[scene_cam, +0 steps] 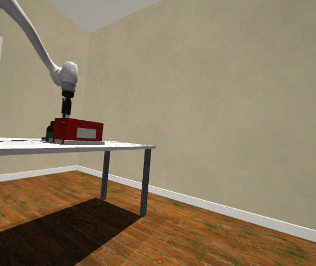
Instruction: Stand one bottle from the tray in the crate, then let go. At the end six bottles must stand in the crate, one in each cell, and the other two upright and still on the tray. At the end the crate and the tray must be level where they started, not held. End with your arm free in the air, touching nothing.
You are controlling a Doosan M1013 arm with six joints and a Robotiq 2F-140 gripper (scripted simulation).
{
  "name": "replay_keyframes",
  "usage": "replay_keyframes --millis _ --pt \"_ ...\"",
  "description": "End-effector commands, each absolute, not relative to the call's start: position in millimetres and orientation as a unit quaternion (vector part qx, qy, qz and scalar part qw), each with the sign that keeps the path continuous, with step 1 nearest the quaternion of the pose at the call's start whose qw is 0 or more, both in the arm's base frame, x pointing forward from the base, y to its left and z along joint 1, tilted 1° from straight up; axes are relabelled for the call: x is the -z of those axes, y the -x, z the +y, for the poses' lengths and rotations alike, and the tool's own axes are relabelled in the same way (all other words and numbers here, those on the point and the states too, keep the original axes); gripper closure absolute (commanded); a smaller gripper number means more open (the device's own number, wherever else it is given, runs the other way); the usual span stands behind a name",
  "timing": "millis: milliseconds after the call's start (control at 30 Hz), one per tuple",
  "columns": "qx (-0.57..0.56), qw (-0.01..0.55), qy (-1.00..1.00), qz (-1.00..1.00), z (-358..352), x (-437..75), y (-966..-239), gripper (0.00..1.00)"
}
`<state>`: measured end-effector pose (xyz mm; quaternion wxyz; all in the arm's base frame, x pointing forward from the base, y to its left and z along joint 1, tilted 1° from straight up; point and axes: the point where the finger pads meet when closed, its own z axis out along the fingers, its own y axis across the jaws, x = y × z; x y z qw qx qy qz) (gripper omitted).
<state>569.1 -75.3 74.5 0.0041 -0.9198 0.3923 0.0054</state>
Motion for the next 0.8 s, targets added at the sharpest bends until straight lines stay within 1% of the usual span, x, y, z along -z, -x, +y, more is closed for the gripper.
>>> replay_keyframes --millis 0,267,767 --pt "-0.007 0.004 0.92 0.392 -73.2 -73.9 -566.9 0.62" --pt "-0.007 0.004 0.92 0.392 -73.3 -80.8 -566.9 0.62" --pt "-0.007 0.004 0.92 0.392 -73.6 -110.0 -567.2 0.62"
